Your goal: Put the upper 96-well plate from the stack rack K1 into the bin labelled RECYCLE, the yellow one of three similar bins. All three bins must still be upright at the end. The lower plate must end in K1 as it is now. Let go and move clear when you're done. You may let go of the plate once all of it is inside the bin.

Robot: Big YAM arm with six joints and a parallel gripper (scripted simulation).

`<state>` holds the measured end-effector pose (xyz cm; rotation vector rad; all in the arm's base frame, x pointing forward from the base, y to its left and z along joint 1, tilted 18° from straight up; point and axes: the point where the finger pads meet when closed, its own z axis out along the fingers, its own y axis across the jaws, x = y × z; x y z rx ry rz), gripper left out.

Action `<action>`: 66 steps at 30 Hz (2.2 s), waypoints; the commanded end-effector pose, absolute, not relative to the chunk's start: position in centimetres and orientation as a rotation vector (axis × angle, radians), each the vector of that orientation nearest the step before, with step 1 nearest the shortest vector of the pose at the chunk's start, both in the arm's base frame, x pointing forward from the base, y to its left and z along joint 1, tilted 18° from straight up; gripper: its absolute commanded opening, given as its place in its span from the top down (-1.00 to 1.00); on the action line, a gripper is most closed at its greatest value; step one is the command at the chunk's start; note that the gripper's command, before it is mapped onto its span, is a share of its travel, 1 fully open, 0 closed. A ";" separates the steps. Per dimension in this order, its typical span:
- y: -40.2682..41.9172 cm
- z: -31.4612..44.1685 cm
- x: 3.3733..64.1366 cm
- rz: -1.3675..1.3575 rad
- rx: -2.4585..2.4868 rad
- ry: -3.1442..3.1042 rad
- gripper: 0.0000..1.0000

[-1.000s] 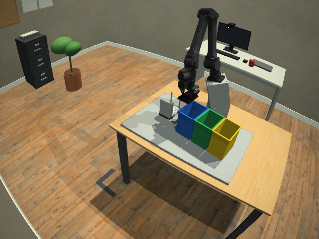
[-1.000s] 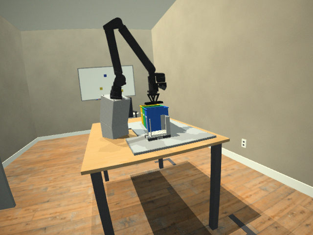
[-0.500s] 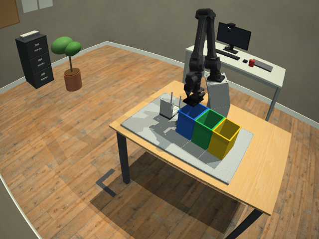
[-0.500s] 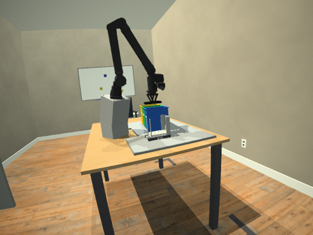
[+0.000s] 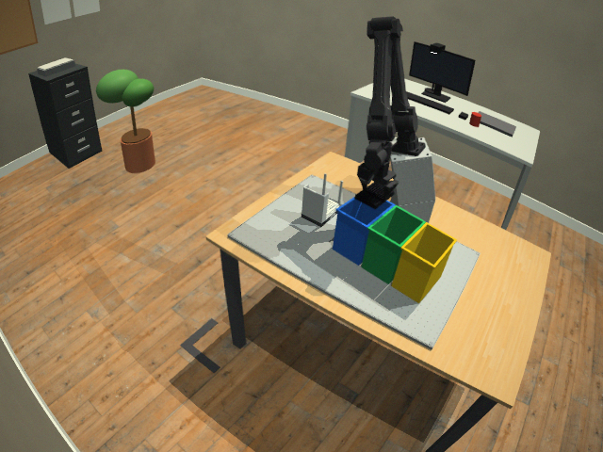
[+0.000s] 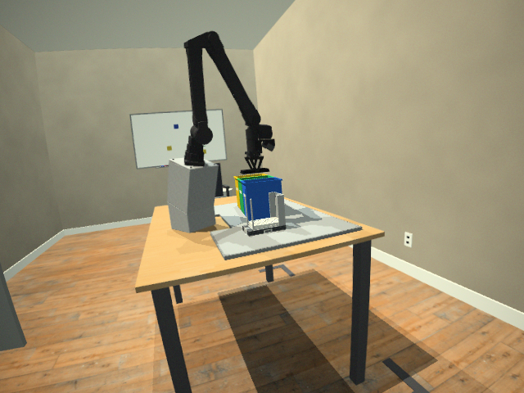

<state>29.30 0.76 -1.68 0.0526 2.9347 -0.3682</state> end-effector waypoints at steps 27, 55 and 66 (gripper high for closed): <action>10.0 -3.2 32.0 -0.359 0.085 2.919 1.00; 18.7 -5.2 33.2 -0.354 0.084 2.920 1.00; 21.7 -5.9 33.7 -0.351 0.084 2.921 1.00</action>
